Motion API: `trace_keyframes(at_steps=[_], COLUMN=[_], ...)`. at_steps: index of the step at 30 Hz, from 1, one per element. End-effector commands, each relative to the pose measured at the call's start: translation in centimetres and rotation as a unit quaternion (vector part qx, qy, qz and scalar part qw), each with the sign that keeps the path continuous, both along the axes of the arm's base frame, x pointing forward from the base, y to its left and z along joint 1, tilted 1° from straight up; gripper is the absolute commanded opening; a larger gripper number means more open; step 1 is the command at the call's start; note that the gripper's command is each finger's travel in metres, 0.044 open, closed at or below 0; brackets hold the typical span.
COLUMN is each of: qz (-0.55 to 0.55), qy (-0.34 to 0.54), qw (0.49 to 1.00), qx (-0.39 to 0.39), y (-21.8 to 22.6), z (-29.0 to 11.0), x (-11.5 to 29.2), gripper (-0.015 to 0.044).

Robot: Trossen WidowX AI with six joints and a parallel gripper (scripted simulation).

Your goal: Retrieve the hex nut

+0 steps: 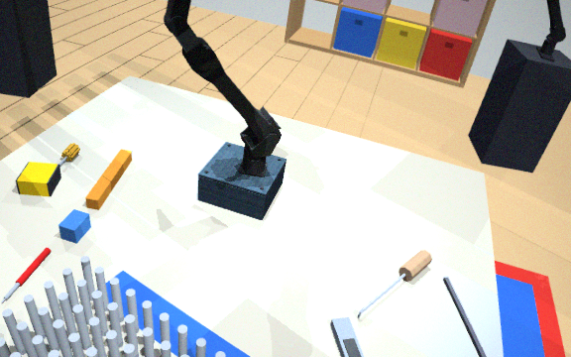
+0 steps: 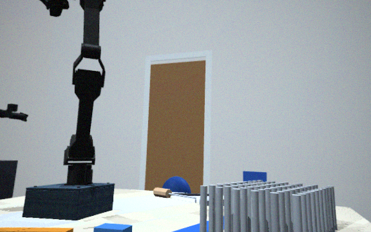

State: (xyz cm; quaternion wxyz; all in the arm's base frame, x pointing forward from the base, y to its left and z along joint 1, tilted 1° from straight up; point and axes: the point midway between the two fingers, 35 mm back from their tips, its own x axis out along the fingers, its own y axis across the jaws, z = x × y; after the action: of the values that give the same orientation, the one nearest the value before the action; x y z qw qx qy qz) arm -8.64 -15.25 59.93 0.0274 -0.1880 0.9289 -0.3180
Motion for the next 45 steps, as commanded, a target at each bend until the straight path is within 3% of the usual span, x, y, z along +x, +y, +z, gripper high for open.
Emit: trace_keyframes(at_steps=[1, 11, 20, 30, 40, 45], qz=[-0.004, -0.186, -0.351, -0.502, -0.572, -0.614], qy=[0.0, 0.004, 0.059, 0.17, 0.289, 0.329], qw=[1.0, 0.966, 0.87, 0.705, 0.542, 0.466], qx=[-0.003, -0.181, -0.341, -0.471, -0.544, -0.545], y=[0.2, 13.4, 27.7, 40.6, 46.5, 47.7], z=[0.0, 1.3, 0.2, -3.9, -8.3, -10.9], x=[-0.2, -5.5, -5.0, 2.4, 11.9, 17.4], gripper=[0.0426, 0.044, 0.044, 0.044, 0.044, 0.044])
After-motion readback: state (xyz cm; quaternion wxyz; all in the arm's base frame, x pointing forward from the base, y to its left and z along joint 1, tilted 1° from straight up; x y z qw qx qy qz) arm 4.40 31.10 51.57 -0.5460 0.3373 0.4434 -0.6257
